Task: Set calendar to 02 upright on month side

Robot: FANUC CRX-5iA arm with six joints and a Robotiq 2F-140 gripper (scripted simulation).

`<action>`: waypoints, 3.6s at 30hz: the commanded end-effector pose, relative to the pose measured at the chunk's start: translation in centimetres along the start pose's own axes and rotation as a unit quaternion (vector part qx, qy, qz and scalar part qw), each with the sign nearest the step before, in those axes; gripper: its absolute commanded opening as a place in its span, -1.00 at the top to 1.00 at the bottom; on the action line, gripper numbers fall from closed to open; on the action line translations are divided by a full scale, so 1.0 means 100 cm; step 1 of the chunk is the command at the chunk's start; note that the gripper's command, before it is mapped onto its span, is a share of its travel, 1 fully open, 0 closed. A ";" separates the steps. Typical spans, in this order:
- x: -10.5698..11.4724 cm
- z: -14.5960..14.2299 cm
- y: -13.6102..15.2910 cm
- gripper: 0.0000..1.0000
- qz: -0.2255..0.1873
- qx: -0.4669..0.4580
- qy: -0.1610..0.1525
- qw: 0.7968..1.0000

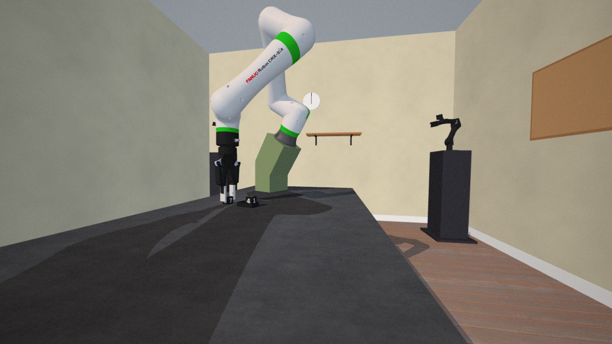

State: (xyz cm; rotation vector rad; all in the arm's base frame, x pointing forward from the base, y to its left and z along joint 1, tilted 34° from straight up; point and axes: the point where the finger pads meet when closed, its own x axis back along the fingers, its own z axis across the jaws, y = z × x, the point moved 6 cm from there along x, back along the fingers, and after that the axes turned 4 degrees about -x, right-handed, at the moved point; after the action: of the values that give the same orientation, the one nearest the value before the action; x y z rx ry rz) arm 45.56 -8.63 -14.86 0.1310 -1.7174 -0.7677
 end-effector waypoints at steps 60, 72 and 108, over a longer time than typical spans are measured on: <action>-0.004 0.000 0.000 0.66 0.000 0.000 0.000 1.000; -0.004 0.000 0.000 0.66 0.000 0.000 0.000 1.000; 0.096 0.000 0.000 0.66 0.000 0.000 0.000 1.000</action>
State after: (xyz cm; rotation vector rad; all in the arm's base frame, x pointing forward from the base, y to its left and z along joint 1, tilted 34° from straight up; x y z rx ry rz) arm 42.66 -13.11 -6.95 0.1311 -1.7173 -0.7677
